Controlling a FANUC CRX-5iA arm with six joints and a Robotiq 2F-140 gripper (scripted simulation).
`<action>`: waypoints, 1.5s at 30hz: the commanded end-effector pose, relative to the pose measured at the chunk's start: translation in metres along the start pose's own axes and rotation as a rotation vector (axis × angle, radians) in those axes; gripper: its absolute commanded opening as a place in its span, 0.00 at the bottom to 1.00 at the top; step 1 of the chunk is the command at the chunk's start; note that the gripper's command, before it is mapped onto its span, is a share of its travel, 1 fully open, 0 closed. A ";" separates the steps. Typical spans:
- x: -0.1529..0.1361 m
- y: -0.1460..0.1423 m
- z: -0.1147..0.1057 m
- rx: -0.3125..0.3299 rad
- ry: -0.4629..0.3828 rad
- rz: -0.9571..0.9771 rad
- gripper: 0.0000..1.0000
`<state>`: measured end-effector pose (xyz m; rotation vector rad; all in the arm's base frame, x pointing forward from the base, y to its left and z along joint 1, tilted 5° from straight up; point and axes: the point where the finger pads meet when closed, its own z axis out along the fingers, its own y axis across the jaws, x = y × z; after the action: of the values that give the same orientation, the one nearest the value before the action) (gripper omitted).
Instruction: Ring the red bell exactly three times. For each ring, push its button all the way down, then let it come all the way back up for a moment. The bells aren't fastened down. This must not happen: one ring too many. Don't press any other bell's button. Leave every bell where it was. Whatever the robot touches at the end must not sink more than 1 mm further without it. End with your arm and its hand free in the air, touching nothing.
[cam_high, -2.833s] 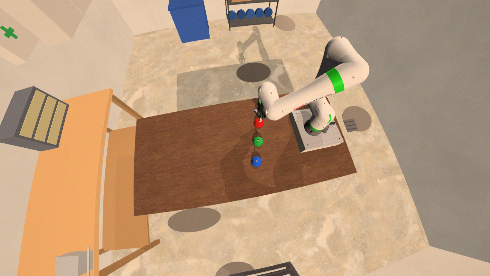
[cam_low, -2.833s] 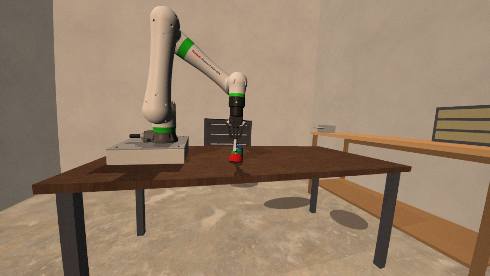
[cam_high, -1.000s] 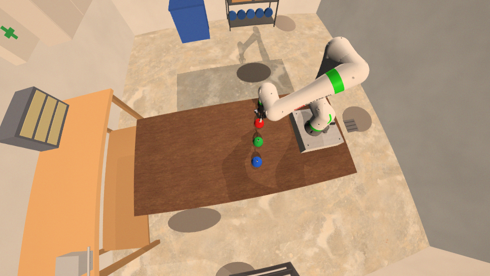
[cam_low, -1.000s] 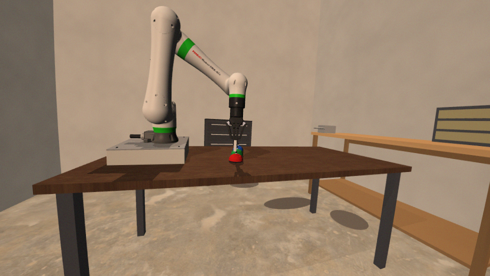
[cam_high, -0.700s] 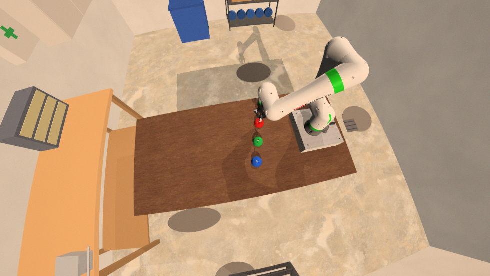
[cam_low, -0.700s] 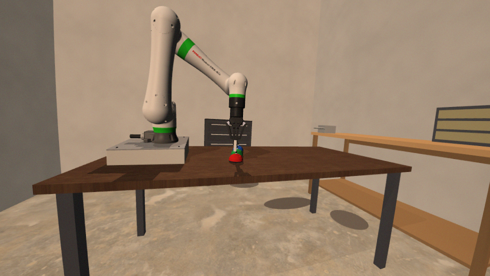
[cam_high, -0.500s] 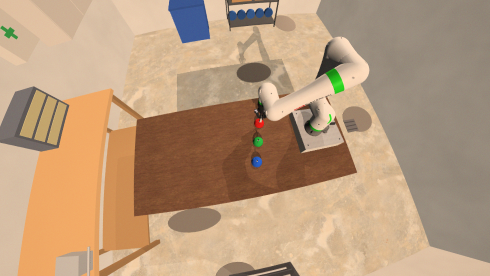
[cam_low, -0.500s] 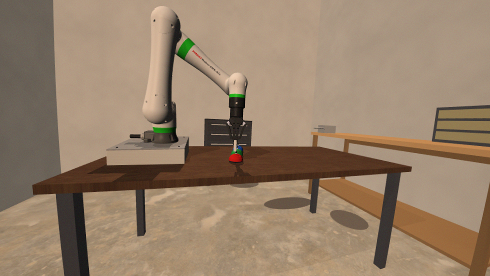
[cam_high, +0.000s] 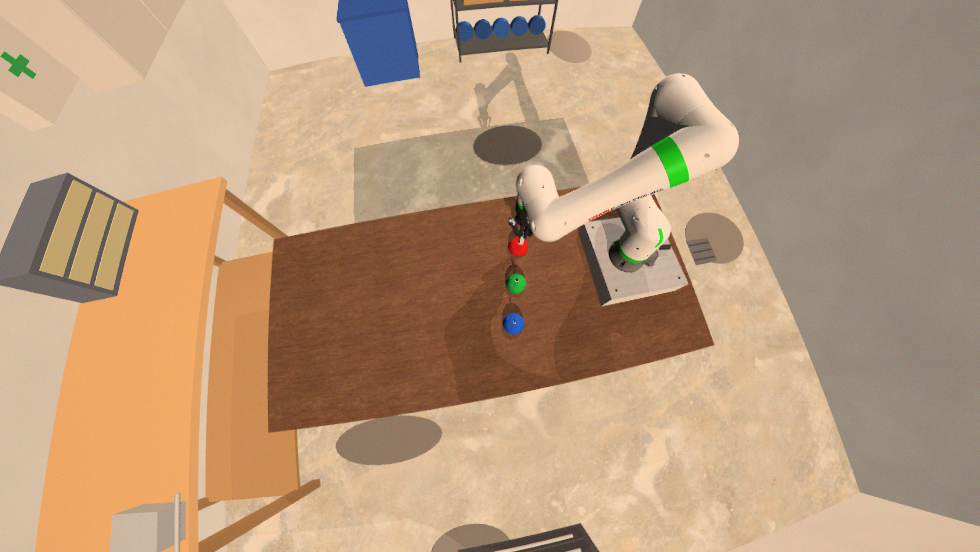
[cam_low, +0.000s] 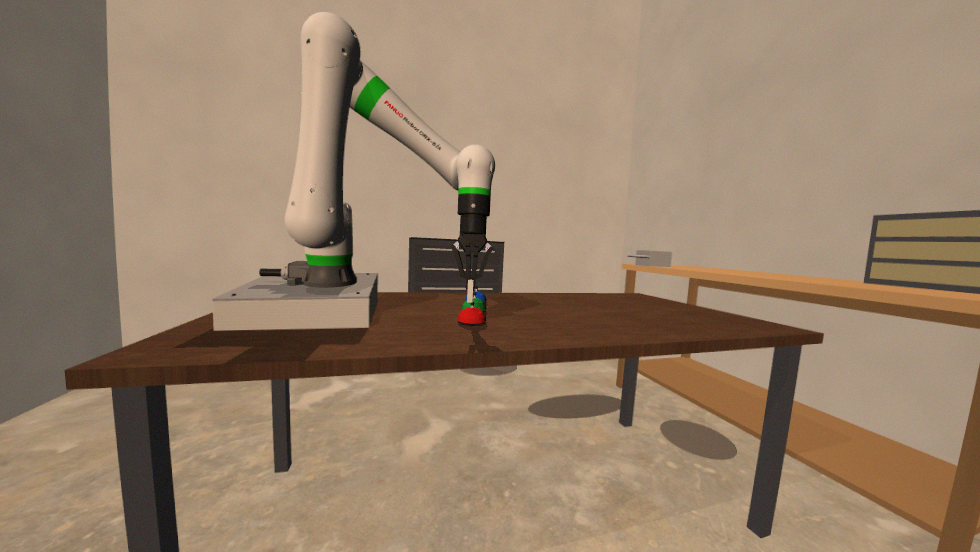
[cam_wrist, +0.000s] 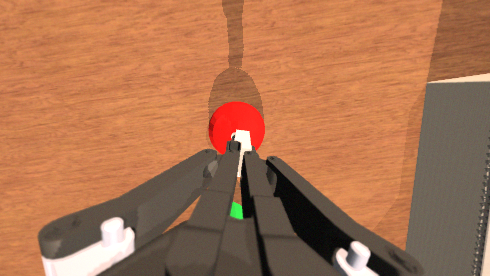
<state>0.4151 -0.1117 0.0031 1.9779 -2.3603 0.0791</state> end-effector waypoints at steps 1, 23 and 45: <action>0.000 0.000 -0.001 0.000 0.000 0.000 0.00; 0.000 0.000 -0.005 0.000 0.000 0.000 0.00; 0.000 0.000 -0.006 0.000 0.000 0.000 0.00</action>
<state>0.4151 -0.1112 0.0092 1.9778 -2.3603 0.0790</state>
